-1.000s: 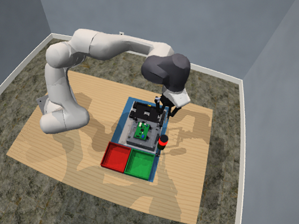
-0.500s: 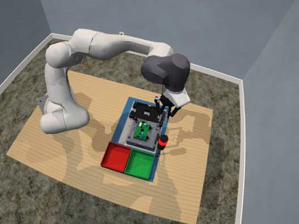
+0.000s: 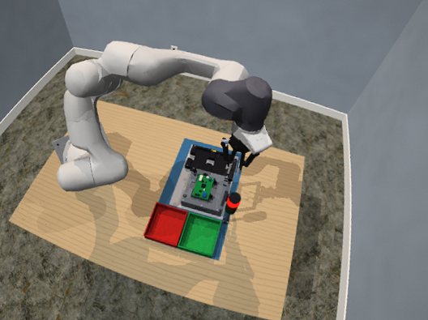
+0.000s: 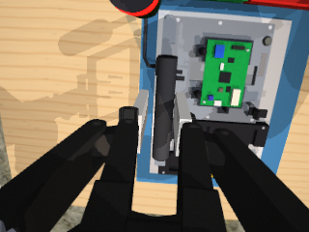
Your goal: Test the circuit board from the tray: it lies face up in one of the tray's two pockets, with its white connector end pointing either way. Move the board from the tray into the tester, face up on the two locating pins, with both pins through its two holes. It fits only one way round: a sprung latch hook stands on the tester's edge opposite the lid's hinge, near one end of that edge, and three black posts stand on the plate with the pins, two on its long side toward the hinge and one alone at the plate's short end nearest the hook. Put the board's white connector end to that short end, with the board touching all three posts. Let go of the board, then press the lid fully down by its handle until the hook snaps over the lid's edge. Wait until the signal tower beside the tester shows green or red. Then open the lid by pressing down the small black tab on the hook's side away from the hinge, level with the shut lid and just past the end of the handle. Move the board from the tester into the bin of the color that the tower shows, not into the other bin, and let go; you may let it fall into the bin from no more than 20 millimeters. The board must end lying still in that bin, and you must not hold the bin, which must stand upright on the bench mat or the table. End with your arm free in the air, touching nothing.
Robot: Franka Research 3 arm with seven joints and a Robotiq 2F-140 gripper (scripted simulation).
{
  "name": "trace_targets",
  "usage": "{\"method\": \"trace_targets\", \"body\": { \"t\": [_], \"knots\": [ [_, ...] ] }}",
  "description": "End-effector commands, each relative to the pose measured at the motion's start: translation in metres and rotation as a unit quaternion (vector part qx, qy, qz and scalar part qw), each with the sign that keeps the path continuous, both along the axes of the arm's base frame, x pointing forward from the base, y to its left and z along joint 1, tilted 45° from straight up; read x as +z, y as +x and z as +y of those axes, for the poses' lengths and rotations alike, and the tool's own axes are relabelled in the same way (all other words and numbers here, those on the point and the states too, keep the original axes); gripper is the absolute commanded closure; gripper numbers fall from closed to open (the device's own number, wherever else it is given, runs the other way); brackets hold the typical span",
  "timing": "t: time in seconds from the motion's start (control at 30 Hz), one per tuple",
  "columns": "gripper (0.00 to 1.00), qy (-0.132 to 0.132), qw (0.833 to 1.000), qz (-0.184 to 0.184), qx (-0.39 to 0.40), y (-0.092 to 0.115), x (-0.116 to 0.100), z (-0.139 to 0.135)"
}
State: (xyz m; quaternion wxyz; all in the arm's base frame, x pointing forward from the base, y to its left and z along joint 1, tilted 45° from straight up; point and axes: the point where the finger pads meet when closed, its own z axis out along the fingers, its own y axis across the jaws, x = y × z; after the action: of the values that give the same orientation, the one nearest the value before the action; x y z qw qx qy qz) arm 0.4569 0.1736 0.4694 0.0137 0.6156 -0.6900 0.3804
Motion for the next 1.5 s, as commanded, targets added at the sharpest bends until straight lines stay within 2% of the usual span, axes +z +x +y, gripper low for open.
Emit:
{"method": "trace_targets", "body": {
  "t": [0.0, 1.13, 1.17, 1.47],
  "knots": [
    [0.84, 0.000, 1.000, 0.000, 0.003, 0.0003, -0.0009, 0.0016],
    [0.84, 0.000, 1.000, 0.000, 0.003, -0.0014, -0.0022, 0.0017],
    [1.00, 0.000, 1.000, 0.000, 0.003, -0.0014, -0.0022, 0.0017],
    [1.00, 0.000, 1.000, 0.000, 0.003, -0.0014, -0.0022, 0.0017]
  ]
}}
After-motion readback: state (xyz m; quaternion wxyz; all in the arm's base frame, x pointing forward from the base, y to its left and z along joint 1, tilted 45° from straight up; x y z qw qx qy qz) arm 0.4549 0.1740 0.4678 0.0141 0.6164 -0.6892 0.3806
